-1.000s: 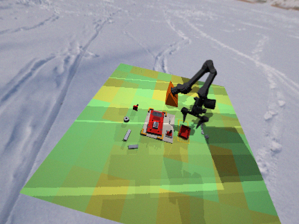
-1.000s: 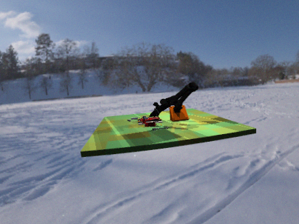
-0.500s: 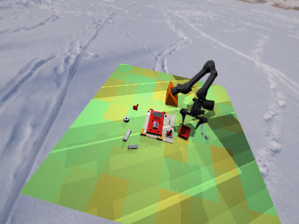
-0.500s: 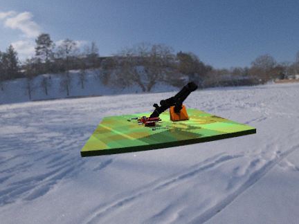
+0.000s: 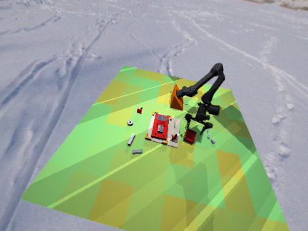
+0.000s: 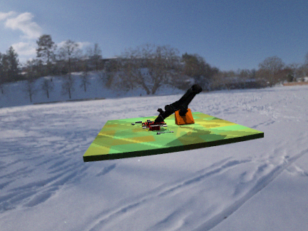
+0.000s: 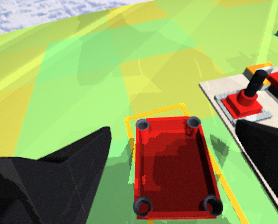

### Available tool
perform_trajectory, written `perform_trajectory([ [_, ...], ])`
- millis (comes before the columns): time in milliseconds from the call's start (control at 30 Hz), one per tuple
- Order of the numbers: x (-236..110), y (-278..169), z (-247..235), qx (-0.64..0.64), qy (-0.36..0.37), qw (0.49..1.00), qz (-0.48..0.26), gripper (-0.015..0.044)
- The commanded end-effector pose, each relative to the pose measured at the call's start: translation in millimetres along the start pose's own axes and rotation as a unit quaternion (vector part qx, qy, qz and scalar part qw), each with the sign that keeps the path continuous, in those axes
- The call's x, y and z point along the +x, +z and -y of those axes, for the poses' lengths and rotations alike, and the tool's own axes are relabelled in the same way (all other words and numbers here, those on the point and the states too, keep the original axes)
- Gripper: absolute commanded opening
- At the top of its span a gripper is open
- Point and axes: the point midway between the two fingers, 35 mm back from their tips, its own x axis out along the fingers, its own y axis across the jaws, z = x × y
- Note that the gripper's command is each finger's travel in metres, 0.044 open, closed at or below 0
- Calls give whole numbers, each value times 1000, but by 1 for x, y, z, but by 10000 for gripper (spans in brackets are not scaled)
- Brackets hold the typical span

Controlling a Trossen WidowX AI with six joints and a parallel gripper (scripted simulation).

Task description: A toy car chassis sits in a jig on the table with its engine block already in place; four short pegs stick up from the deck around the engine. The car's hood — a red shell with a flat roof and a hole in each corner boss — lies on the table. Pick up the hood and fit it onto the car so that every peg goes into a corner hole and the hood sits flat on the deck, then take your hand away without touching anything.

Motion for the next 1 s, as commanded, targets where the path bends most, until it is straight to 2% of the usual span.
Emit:
perform_trajectory([
  [0, 3, -4, 3, 1, -6, 1000, -1, 440],
  [967, 18, -26, 3, 1, -3, 1000, 0, 440],
])
